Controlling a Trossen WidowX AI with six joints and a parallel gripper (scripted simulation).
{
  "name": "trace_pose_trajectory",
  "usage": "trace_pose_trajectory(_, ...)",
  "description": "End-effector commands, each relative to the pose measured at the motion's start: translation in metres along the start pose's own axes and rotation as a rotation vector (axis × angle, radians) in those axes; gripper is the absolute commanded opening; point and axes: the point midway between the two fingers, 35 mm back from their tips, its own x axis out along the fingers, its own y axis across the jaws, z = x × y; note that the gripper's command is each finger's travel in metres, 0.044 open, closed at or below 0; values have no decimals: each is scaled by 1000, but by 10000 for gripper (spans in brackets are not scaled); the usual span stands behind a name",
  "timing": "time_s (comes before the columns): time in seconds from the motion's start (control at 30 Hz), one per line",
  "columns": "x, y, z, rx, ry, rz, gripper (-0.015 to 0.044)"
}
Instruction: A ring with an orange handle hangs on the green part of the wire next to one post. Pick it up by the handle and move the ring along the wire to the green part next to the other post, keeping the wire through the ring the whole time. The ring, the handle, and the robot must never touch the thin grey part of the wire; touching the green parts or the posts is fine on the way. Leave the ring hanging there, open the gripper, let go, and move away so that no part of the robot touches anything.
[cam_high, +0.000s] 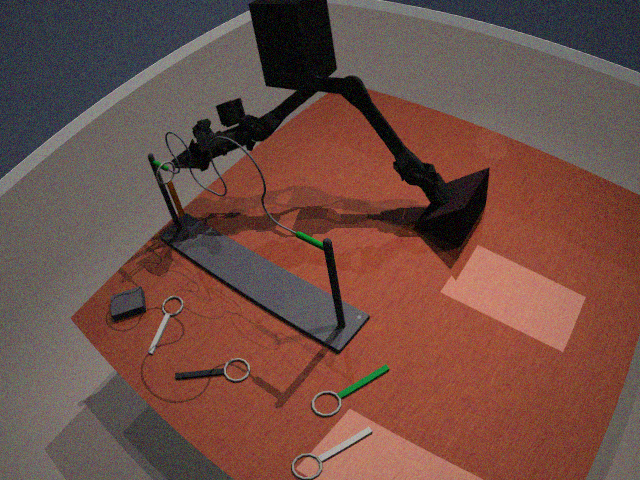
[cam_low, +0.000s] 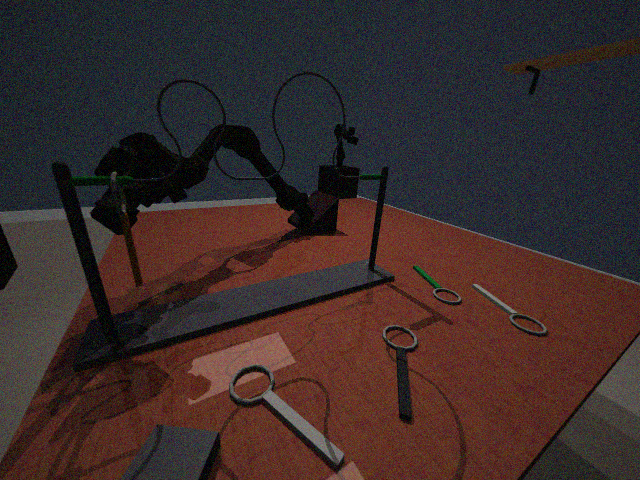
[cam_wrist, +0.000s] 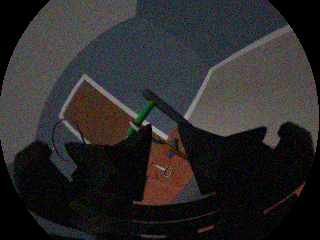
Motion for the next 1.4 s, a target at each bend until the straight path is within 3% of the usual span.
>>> trace_pose_trajectory(0.0,-3,-17,-10,-147,46,33,160)
trace_pose_trajectory(0.27,-19,-71,-55,-495,180,174,160)
trace_pose_trajectory(0.57,-62,-132,-99,-820,223,390,160)
trace_pose_trajectory(0.9,-61,-132,-100,-825,222,395,160)
trace_pose_trajectory(1.13,-16,-86,-81,-824,217,393,160)
trace_pose_trajectory(1.37,-14,-84,-81,-824,217,393,160)
